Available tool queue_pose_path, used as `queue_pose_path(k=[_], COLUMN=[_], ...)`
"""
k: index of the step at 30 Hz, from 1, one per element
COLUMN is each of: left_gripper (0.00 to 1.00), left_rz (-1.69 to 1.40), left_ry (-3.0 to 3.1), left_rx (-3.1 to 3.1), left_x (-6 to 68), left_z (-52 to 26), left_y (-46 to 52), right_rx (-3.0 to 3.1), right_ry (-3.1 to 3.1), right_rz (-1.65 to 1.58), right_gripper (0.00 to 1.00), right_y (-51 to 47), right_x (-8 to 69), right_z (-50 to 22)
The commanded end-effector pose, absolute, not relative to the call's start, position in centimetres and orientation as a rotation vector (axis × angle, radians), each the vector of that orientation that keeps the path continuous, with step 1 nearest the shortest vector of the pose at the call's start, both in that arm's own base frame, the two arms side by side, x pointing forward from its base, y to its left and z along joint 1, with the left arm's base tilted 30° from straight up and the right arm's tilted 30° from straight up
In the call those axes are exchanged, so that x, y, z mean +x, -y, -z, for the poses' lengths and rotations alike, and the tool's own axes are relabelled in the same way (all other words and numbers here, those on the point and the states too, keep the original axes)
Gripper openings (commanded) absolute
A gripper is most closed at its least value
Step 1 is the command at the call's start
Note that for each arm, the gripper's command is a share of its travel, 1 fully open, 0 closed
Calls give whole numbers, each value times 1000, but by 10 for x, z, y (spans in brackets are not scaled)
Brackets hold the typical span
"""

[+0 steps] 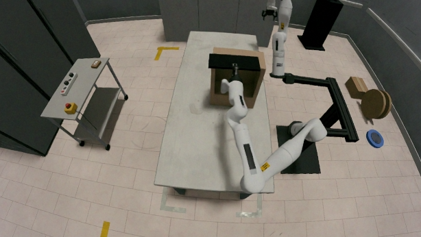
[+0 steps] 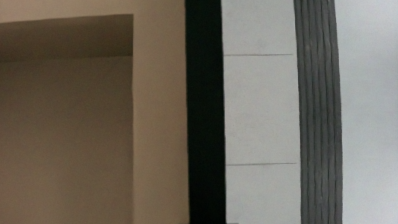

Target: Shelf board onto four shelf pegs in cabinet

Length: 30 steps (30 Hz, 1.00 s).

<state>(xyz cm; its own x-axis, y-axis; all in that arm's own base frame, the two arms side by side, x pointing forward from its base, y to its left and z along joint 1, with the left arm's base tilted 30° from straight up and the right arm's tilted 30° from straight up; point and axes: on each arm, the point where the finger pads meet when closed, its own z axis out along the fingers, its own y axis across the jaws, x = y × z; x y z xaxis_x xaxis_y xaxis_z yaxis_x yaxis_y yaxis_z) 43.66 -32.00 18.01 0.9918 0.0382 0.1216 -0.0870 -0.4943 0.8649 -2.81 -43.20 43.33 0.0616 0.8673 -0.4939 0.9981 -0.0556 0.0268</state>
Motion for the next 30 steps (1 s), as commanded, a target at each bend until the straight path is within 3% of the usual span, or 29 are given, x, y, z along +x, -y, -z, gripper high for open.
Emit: queue_pose_path(k=[1, 30], left_gripper=[195, 195], left_rz=[-151, -151], left_ry=[36, 36], left_rx=[2082, 2082], left_x=[436, 436], left_z=[-181, -183], left_y=[320, 322], right_rx=[1985, 1985], right_ry=[-1864, -1864], right_rz=[499, 499], right_gripper=[1000, 1000], right_y=[432, 432], right_x=[-28, -28], right_z=[-434, -434])
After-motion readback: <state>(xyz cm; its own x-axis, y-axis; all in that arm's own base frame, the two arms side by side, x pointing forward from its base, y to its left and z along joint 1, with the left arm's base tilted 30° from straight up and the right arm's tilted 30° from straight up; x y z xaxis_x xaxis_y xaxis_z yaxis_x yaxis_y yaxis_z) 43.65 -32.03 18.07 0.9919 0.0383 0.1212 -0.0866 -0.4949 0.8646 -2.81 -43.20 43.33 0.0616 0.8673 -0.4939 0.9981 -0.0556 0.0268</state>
